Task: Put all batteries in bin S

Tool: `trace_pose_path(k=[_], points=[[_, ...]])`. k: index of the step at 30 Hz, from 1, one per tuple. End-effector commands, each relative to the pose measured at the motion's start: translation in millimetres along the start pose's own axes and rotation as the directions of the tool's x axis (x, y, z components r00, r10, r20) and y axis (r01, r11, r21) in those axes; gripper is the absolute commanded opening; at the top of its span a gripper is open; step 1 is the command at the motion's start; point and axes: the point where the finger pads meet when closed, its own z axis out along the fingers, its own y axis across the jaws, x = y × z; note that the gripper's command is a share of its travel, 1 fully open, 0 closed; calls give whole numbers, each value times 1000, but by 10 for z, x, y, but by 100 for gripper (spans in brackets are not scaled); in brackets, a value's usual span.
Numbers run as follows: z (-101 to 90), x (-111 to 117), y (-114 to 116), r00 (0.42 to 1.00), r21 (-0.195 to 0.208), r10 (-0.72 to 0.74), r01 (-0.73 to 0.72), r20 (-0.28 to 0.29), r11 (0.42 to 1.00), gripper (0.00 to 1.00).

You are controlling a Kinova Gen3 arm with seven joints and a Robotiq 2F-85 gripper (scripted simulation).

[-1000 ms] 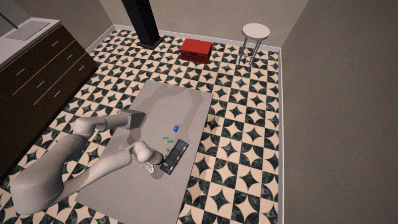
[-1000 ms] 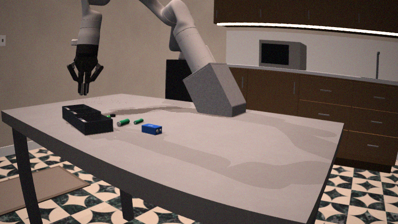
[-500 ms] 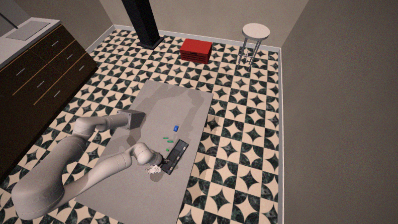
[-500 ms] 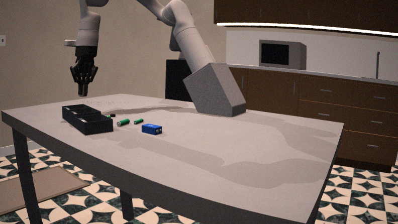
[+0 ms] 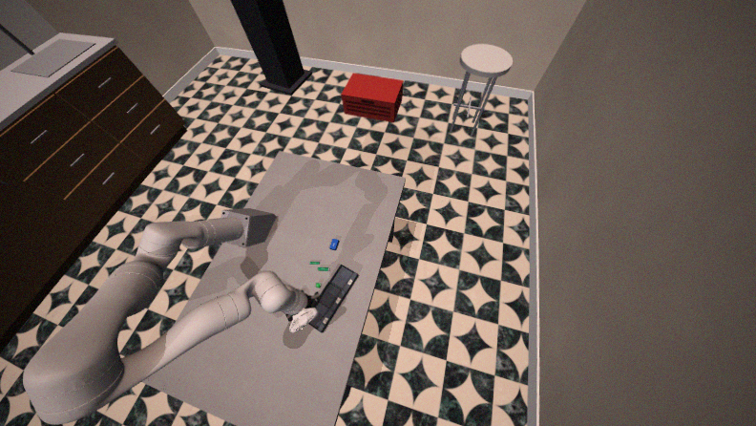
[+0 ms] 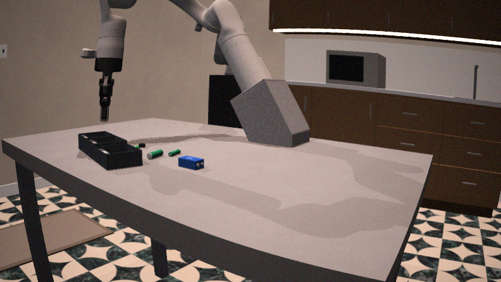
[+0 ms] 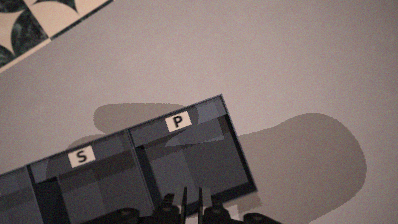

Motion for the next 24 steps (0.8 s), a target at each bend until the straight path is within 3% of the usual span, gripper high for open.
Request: trace_pose_path(k=[1, 7, 14, 24], points=[[14, 2, 20, 988, 0, -154, 154, 27, 988, 9], [14, 2, 20, 938, 4, -341, 341, 62, 940, 9], [14, 2, 20, 938, 4, -341, 341, 62, 940, 9], [279, -14, 25, 938, 4, -341, 341, 62, 940, 9]])
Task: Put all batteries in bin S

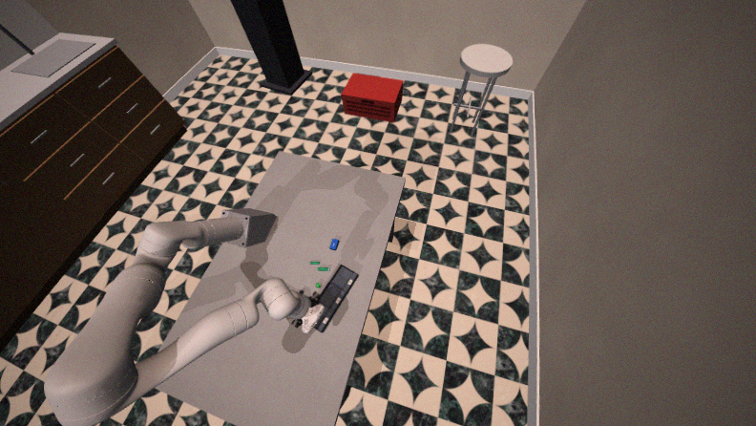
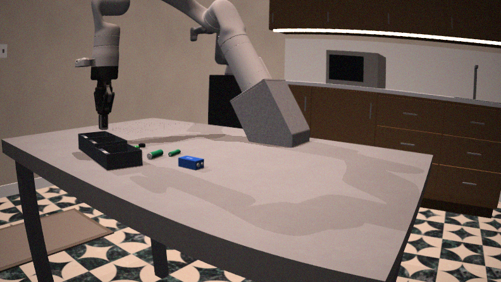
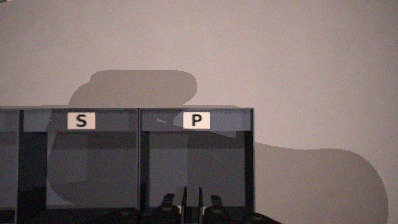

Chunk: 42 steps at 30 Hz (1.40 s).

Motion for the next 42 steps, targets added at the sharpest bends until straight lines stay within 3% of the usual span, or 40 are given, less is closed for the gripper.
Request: trace_pose_path(k=[1, 12, 42], points=[[99, -34, -13, 1000, 0, -3, 3, 10, 1000, 9], [330, -36, -13, 1000, 0, -3, 3, 10, 1000, 9], [330, -36, -13, 1000, 0, -3, 3, 10, 1000, 9]])
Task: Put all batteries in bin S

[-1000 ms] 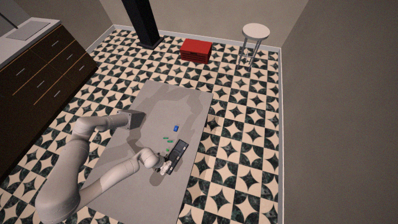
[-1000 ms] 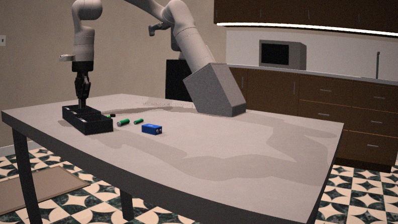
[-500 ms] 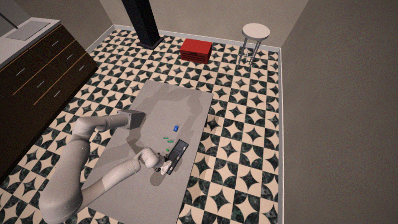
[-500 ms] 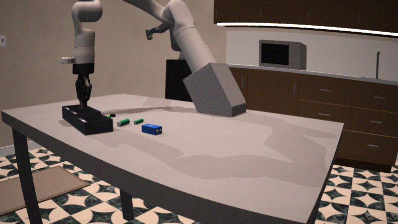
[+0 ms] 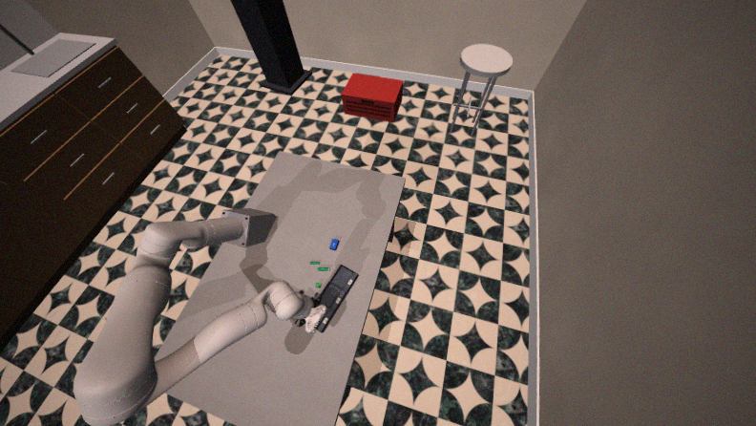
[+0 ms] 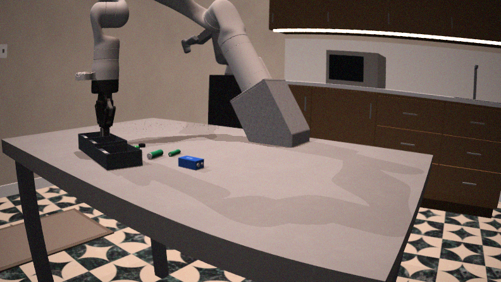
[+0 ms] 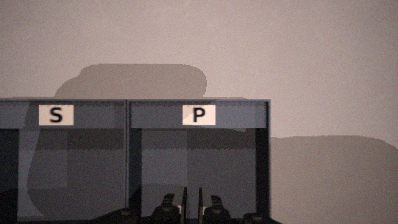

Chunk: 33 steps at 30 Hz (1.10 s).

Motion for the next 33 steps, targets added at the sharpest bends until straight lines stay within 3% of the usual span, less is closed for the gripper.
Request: trace_pose_path(k=[1, 20, 33], points=[[-7, 6, -2, 1000, 0, 0, 0, -2, 1000, 9], [-7, 6, -2, 1000, 0, 0, 0, -2, 1000, 9], [-153, 5, -3, 1000, 0, 0, 0, -2, 1000, 9]])
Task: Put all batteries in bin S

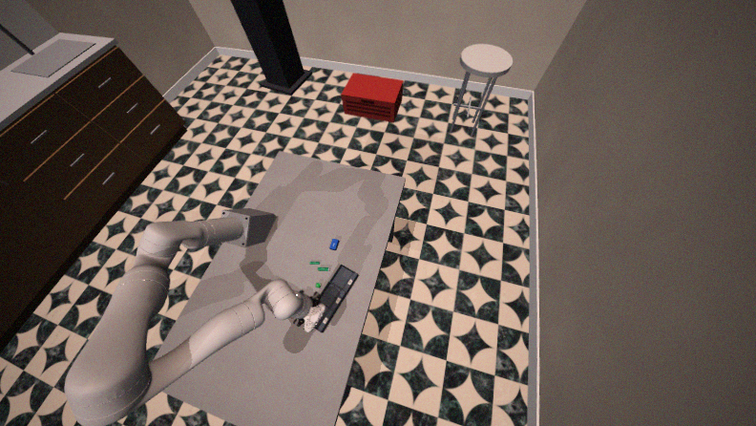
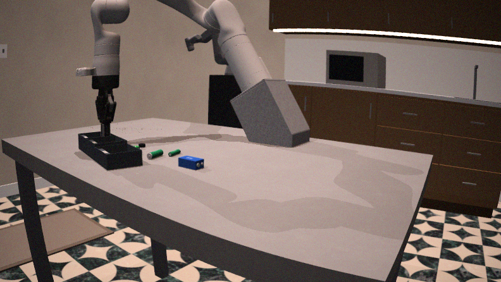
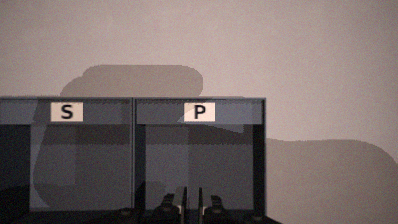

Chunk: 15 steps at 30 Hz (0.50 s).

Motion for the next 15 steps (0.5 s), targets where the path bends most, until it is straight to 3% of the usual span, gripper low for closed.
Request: trace_pose_path(k=[1, 15], points=[[-56, 23, 2, 1000, 1, 1, -1, -7, 1000, 9], [-269, 22, 2, 1000, 1, 1, -1, -7, 1000, 9]])
